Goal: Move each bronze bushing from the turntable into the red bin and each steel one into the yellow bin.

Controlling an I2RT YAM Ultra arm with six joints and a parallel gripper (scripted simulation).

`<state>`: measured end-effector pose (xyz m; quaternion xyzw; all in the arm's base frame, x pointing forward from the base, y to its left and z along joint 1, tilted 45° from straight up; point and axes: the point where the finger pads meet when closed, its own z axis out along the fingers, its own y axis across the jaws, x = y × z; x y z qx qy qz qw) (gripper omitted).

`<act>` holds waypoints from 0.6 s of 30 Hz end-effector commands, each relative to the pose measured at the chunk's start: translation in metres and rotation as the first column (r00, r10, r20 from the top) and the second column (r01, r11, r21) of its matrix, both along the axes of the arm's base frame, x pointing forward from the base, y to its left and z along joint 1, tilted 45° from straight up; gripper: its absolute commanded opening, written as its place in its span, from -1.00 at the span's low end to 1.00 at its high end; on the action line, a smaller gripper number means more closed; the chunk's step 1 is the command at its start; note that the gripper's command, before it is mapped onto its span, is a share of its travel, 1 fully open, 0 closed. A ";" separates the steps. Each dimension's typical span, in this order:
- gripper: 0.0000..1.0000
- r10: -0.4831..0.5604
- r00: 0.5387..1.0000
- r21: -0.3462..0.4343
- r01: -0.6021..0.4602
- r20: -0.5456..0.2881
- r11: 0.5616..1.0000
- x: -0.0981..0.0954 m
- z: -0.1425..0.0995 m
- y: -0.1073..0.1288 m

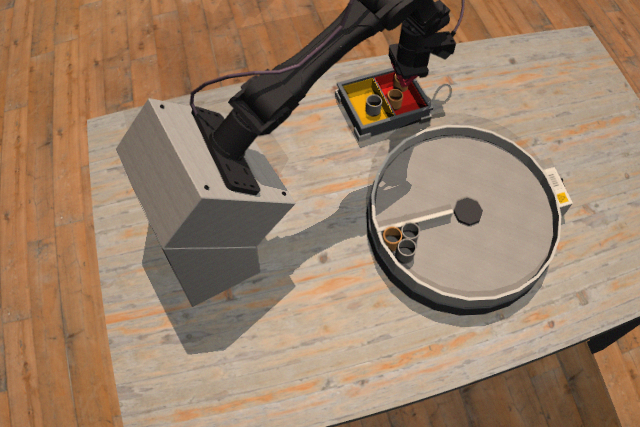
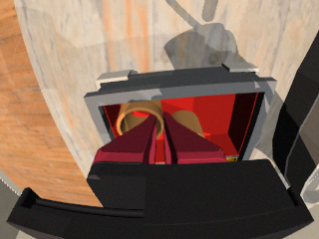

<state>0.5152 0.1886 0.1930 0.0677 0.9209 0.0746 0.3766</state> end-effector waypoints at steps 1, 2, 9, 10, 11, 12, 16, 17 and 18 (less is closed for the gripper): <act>-1.00 0.010 0.999 0.015 -0.011 0.033 1.000 0.001 0.018 0.006; -1.00 0.010 0.999 0.015 -0.011 0.033 1.000 0.001 0.018 0.006; -1.00 0.010 0.999 0.017 -0.011 0.036 1.000 0.003 0.016 0.007; -1.00 0.010 0.999 0.017 -0.011 0.037 1.000 0.003 0.016 0.007; -1.00 0.010 0.999 0.017 -0.011 0.037 1.000 0.004 0.015 0.008; -1.00 0.010 0.999 0.016 -0.011 0.035 1.000 0.004 0.013 0.008; -1.00 0.010 0.999 0.016 -0.011 0.034 1.000 0.001 0.012 0.006; -1.00 0.010 1.000 0.014 -0.011 0.029 1.000 0.001 0.010 0.006; -1.00 0.010 1.000 0.011 -0.010 0.023 1.000 0.001 0.006 0.006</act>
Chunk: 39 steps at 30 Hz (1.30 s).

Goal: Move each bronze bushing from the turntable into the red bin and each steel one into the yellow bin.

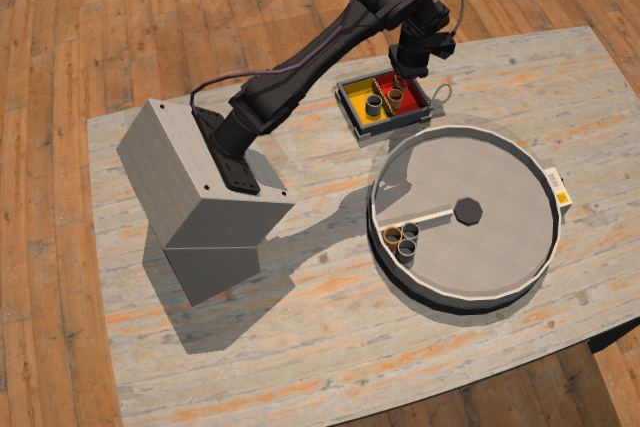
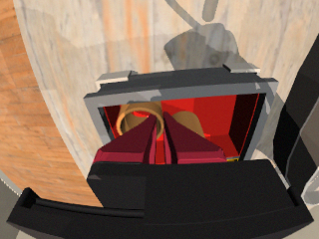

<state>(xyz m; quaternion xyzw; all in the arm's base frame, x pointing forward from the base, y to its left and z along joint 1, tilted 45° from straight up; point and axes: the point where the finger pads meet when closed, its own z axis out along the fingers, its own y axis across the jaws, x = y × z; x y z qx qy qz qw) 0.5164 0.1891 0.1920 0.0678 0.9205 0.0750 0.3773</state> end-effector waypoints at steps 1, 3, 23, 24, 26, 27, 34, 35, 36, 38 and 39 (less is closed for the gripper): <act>-1.00 0.010 1.000 0.007 -0.010 0.014 1.000 -0.001 0.003 0.005; -1.00 0.010 1.000 0.007 -0.010 0.013 1.000 0.001 0.001 0.006; -1.00 0.010 1.000 0.003 -0.010 0.005 1.000 -0.001 -0.004 0.004; -1.00 0.010 0.999 0.016 -0.010 0.035 1.000 0.004 0.011 0.007; -1.00 0.010 0.999 0.019 -0.010 0.042 1.000 0.004 0.014 0.007; -1.00 0.010 0.999 0.019 -0.010 0.042 1.000 0.004 0.014 0.007; -1.00 0.010 0.999 0.019 -0.010 0.041 1.000 0.004 0.014 0.007; -1.00 0.010 0.999 0.019 -0.010 0.041 1.000 0.004 0.014 0.007; -1.00 0.010 0.999 0.019 -0.010 0.041 1.000 0.004 0.014 0.007; -1.00 0.010 0.999 0.019 -0.010 0.041 1.000 0.004 0.014 0.007; -1.00 0.010 0.999 0.019 -0.010 0.041 1.000 0.004 0.014 0.007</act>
